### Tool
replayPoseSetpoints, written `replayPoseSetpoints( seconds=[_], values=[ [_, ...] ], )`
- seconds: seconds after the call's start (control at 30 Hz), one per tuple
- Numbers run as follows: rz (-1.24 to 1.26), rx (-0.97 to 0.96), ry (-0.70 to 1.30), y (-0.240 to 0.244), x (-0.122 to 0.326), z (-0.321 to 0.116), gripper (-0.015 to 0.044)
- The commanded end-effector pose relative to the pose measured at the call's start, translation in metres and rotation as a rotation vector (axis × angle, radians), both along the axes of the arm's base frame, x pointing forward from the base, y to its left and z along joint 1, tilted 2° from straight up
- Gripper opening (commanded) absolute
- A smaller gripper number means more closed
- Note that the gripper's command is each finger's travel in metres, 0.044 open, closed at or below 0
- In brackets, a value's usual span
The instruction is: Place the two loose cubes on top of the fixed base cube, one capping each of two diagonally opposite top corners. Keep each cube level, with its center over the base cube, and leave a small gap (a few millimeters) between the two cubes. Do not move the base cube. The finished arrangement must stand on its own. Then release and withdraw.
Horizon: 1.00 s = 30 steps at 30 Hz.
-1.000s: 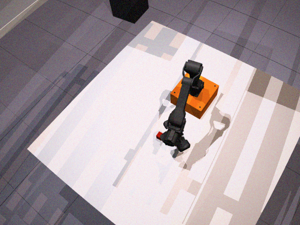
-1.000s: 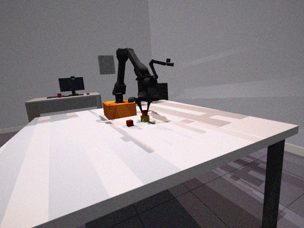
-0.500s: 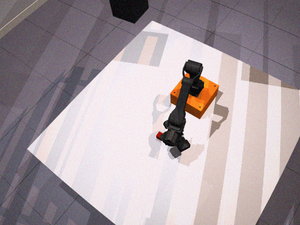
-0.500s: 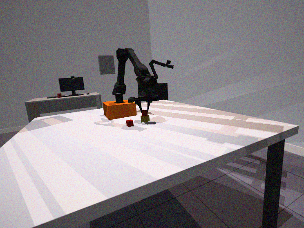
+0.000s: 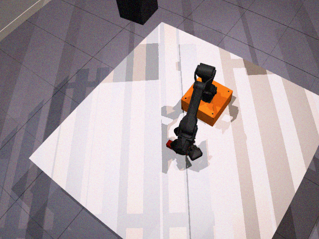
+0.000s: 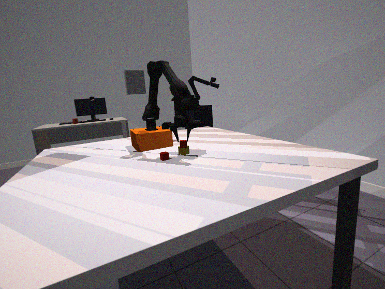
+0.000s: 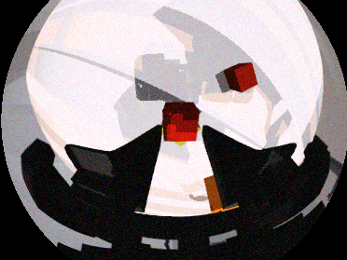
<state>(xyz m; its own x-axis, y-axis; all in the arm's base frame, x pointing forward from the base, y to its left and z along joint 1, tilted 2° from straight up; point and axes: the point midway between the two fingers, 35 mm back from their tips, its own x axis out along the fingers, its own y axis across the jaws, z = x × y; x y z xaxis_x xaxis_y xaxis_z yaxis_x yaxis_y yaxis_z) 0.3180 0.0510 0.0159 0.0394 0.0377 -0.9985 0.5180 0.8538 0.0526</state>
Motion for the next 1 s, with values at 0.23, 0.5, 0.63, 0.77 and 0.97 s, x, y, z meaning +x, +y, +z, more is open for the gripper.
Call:
replayPoseSetpoints(
  seconds=[0.23, 0.5, 0.63, 0.77, 0.97],
  values=[
    [0.001, 0.002, -0.015, 0.0, 0.002, 0.016, 0.0205],
    [0.001, 0.002, -0.015, 0.0, 0.002, 0.025, 0.0205],
    [0.001, 0.002, -0.015, 0.0, 0.002, 0.026, 0.0205],
    [0.001, 0.002, -0.015, 0.0, 0.002, 0.026, 0.0205],
    [-0.365, 0.012, 0.003, -0.038, 0.005, 0.034, 0.0265]
  ],
)
